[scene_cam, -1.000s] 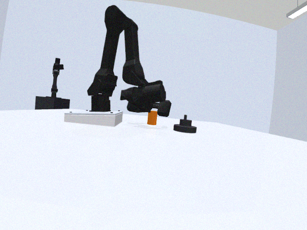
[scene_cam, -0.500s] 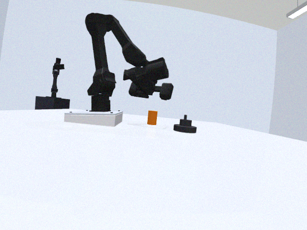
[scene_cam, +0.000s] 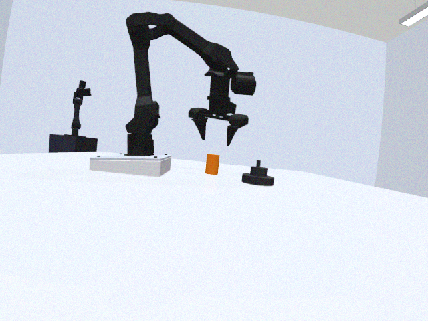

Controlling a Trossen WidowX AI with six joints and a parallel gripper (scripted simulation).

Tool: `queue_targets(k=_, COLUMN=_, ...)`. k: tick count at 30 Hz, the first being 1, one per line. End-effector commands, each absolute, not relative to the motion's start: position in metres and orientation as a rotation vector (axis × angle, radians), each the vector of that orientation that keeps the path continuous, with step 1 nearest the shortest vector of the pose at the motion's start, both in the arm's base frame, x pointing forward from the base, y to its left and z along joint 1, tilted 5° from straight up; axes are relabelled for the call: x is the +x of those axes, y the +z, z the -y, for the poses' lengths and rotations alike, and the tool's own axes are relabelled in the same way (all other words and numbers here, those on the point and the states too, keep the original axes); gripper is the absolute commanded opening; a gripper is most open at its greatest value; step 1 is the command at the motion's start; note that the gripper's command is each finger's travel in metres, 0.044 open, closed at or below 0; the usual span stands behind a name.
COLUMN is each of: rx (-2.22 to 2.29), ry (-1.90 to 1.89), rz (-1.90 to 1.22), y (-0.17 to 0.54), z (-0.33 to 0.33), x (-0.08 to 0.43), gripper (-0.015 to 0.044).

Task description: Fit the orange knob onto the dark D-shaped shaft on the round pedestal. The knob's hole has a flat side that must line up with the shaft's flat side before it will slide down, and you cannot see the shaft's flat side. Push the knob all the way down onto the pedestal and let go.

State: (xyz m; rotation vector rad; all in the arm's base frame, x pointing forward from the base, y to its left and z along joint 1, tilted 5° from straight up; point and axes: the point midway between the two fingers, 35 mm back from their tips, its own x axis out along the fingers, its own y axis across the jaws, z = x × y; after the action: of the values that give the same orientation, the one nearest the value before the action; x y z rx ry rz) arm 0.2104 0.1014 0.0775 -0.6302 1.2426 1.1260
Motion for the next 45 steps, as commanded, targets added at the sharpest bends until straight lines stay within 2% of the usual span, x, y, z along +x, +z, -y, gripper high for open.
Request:
queue_targets(k=1, rx=-0.935, ry=0.956, rz=-1.426, y=0.106, z=-0.097, x=0.21, gripper=0.044)
queue_targets(k=15, rx=-0.924, ry=0.944, rz=-1.431, y=0.106, z=-0.097, x=0.21, gripper=0.044)
queue_targets(k=27, rx=-0.173, ry=0.141, rz=-1.628, y=0.105, z=-0.097, x=0.21, gripper=0.044)
queue_targets(k=41, rx=-0.161, ry=0.129, rz=-1.628, y=0.105, z=-0.097, x=0.21, gripper=0.044)
queue_targets(k=45, rx=-0.161, ry=0.129, rz=-1.628, y=0.079, z=-0.097, x=0.209, gripper=0.044)
